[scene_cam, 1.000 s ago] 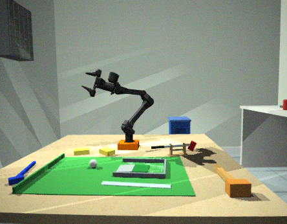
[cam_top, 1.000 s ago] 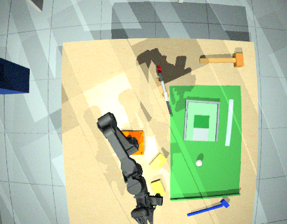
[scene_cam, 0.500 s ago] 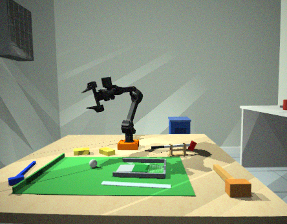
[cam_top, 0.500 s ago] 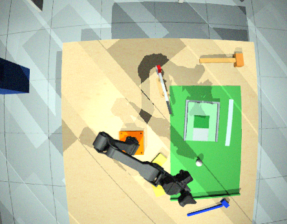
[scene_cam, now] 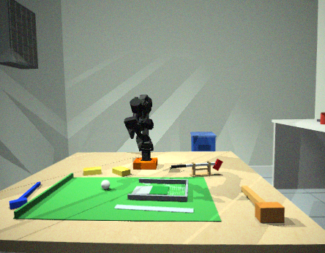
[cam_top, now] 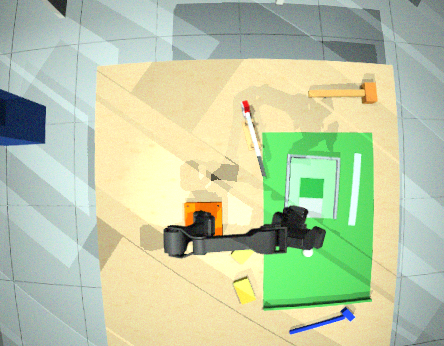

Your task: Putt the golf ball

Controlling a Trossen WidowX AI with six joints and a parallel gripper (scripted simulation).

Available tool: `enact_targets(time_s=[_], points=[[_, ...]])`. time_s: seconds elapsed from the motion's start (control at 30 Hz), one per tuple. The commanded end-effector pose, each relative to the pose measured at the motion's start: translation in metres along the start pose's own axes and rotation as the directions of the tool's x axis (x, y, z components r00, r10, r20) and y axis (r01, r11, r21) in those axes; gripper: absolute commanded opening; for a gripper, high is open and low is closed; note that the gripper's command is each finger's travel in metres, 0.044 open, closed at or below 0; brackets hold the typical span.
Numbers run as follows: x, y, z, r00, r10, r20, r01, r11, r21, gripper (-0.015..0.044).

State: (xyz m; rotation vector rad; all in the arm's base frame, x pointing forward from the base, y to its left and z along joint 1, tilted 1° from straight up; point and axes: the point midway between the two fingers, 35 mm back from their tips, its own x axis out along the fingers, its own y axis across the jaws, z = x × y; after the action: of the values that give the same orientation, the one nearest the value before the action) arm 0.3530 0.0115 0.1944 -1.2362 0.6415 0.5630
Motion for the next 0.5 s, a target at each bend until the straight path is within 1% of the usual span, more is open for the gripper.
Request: enact_targets(time_s=[0.0, 0.17, 0.33, 0.4, 0.47], points=[[0.014, 0.041, 0.046, 0.978, 0.19, 0.088, -0.184, 0.98, -0.079, 0.044], [0.017, 0.107, 0.097, 0.884, 0.447, 0.134, -0.415, 0.885, -0.212, 0.044], [0.003, 0.176, 0.135, 0.733, 0.673, 0.096, -0.61, 0.713, -0.346, 0.044], [-0.005, 0.2, 0.145, 0.672, 0.738, 0.064, -0.665, 0.639, -0.386, 0.044], [-0.008, 0.208, 0.148, 0.65, 0.758, 0.05, -0.683, 0.612, -0.398, 0.044]])
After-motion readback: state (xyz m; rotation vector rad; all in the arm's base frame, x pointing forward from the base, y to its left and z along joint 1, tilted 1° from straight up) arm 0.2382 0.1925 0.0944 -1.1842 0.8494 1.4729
